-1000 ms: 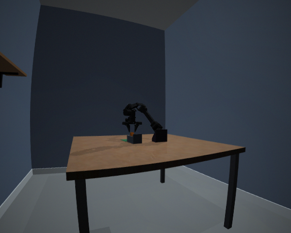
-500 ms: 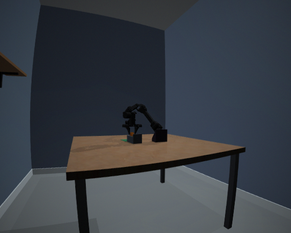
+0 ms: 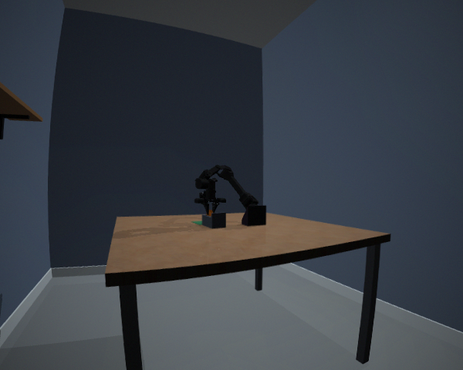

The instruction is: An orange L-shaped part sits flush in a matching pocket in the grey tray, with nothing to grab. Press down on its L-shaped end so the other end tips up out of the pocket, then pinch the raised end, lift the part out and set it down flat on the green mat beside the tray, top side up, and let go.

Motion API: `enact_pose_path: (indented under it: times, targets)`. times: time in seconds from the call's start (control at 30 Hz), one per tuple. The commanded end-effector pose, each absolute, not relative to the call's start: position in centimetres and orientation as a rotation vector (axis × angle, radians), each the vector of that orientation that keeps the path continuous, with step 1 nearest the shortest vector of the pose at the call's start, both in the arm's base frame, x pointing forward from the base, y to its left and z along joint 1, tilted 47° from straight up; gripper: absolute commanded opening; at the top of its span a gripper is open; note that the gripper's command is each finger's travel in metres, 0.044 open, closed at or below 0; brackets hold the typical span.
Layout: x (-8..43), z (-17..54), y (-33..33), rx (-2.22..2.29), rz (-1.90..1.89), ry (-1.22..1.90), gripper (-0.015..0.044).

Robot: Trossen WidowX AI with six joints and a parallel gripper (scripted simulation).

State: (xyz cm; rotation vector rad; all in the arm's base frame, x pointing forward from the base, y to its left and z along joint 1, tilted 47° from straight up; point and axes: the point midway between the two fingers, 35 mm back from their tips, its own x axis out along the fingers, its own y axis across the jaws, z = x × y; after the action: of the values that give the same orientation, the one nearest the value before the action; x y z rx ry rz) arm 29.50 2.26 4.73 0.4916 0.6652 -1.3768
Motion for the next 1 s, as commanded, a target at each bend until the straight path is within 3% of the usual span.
enact_pose_path:
  times: [0.0,0.1,0.2,0.97]
  targets:
    - [29.5,4.8,2.3,0.493,-1.378,0.664,0.0102]
    - [29.5,4.8,2.3,0.493,-1.378,0.664,0.0082]
    - [29.5,4.8,2.3,0.493,-1.378,0.664,0.0003]
    - [29.3,6.5,4.1,0.485,-1.379,0.667,0.0000]
